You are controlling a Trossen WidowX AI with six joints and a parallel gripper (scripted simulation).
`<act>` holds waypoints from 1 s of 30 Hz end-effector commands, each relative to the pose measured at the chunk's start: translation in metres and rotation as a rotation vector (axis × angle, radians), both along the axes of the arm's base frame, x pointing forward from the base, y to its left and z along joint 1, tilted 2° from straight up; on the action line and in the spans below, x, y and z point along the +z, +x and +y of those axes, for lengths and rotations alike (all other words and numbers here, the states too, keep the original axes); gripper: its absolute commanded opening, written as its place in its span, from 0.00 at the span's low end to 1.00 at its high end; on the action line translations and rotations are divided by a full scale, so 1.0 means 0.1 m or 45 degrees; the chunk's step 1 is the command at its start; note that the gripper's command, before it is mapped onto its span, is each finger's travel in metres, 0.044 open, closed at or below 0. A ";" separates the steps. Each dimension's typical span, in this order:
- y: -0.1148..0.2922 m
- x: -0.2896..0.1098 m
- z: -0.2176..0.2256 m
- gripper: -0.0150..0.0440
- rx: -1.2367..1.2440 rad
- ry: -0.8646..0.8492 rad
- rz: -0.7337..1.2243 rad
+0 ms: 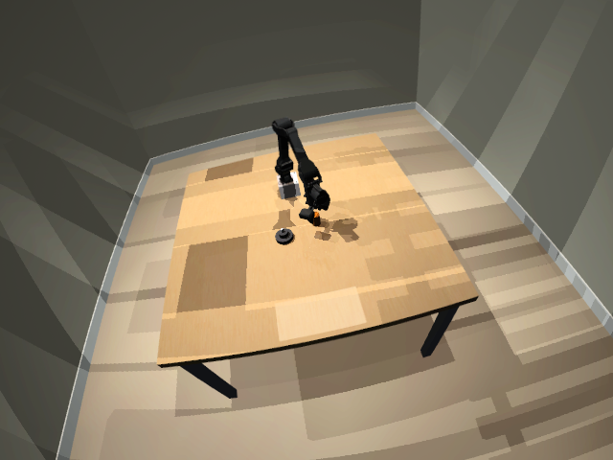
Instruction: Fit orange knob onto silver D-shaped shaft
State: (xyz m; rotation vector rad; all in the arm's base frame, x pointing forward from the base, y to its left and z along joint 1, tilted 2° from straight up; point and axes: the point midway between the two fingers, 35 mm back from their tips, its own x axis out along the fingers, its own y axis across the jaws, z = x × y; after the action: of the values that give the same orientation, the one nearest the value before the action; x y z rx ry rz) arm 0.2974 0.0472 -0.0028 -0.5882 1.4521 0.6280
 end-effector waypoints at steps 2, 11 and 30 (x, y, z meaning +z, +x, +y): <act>-0.02 -0.10 -0.01 1.00 -0.004 -0.008 0.011; -0.03 -0.24 0.00 1.00 -0.004 -0.008 0.011; -0.04 -0.39 0.00 0.64 -0.004 -0.008 0.012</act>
State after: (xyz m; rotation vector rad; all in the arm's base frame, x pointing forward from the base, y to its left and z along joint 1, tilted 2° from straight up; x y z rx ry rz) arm 0.2938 0.0477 -0.0412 -0.5873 1.4610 0.6303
